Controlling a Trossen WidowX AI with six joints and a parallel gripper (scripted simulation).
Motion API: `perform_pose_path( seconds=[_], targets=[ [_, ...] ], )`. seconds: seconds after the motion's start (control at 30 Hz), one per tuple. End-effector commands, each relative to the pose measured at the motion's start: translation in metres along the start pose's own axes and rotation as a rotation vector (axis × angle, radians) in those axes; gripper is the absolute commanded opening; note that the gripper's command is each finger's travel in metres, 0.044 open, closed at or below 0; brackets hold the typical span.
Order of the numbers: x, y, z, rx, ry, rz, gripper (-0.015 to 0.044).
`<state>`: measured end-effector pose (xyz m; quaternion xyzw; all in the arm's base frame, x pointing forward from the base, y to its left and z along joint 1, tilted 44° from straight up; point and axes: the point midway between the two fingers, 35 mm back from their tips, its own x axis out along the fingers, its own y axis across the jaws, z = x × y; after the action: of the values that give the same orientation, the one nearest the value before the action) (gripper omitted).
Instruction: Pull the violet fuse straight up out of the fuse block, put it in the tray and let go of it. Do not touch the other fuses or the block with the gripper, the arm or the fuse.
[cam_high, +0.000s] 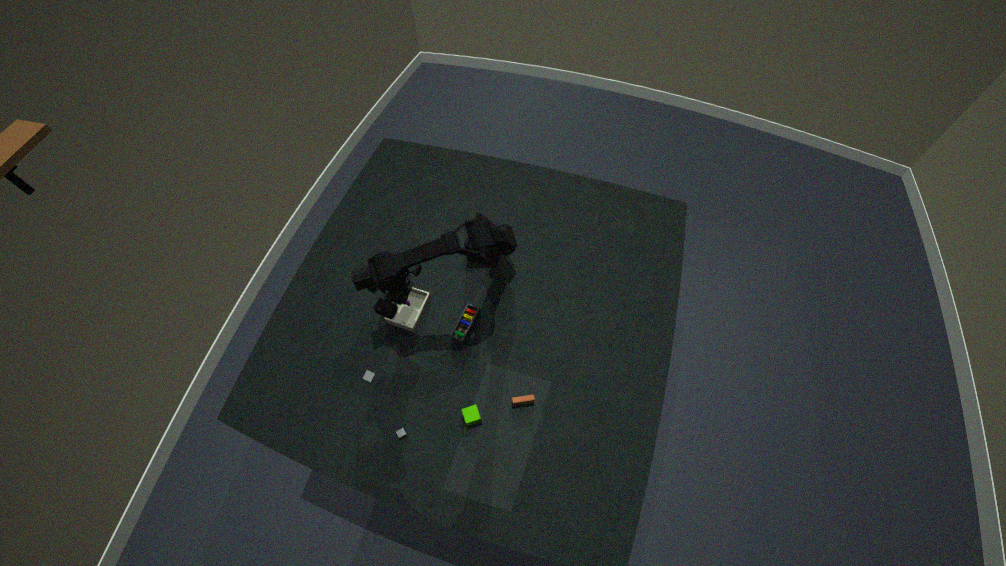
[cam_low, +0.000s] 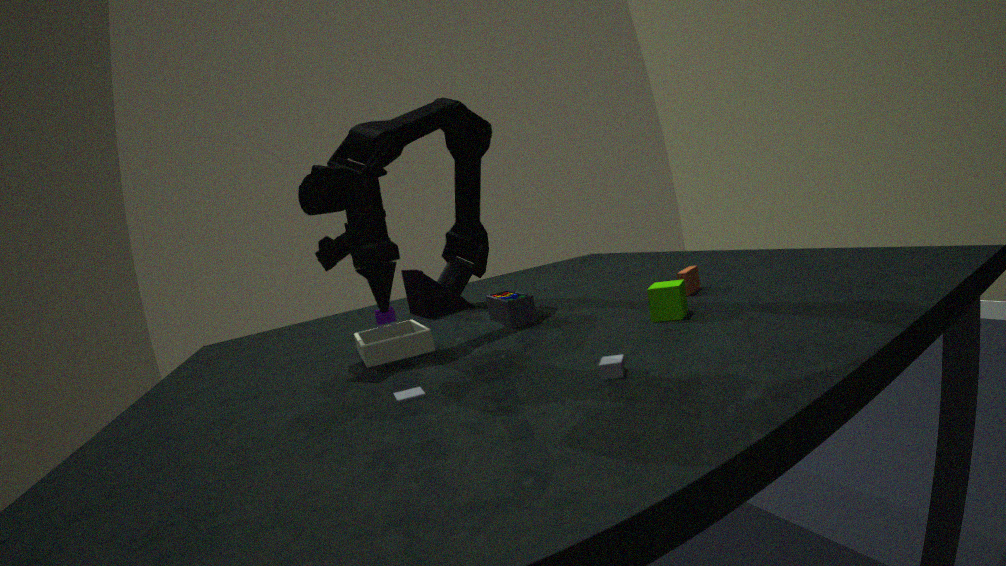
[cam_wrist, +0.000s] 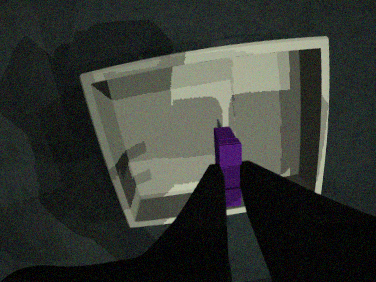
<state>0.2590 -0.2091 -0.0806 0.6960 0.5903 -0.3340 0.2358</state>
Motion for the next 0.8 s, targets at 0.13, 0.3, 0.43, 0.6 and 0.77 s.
perform_pose_path(
  seconds=[0.13,0.3,0.43,0.6,0.77],
  targets=[
    [0.002,0.0,0.0,0.0,0.001,-0.001,0.0079],
    [0.002,0.0,0.0,0.0,0.001,-0.001,0.021],
    [0.002,0.0,0.0,0.0,0.001,-0.001,0.0315],
    [-0.032,0.0,0.0,0.006,0.002,0.0,0.033],
    [-0.034,0.0,0.0,0.007,0.002,0.0,0.033]
  ],
)
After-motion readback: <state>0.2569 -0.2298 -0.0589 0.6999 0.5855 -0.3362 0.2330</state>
